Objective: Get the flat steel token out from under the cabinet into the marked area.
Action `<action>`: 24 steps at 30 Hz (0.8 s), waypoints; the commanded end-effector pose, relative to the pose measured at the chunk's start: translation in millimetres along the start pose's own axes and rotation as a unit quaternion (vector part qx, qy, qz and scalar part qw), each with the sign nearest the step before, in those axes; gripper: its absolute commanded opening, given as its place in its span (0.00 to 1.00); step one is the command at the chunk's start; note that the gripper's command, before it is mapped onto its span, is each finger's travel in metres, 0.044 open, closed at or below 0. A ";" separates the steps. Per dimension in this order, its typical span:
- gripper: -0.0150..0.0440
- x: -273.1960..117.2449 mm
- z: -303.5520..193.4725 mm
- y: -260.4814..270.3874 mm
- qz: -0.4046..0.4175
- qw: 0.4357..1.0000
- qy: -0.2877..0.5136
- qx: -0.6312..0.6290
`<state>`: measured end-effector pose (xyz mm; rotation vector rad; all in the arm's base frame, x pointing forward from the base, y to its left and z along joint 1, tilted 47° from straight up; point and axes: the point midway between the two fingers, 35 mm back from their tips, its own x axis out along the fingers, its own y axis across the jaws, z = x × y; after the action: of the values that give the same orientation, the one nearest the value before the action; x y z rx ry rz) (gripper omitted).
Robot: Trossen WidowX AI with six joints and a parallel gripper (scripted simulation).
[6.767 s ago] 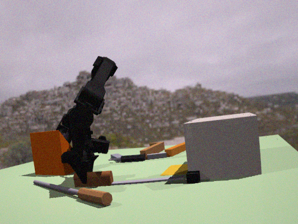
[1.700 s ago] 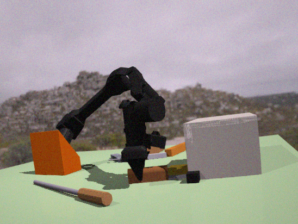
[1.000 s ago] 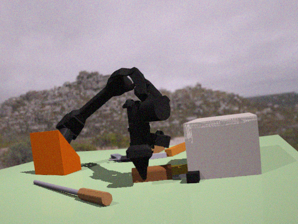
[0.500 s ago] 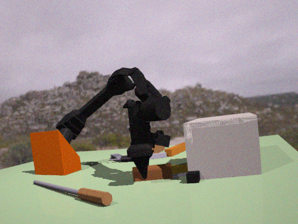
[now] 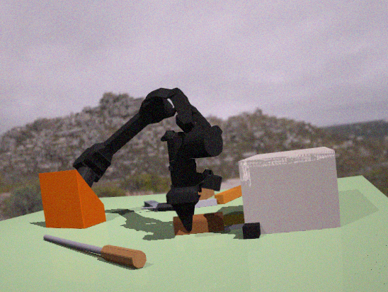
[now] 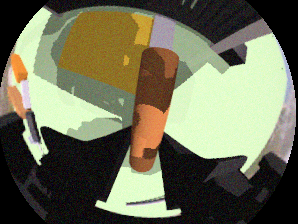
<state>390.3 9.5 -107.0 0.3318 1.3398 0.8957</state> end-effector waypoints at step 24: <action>0.25 1.1 1.3 28.5 0.005 1.000 -0.003 -0.002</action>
<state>382.1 23.9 -91.8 0.3330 1.3400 0.8962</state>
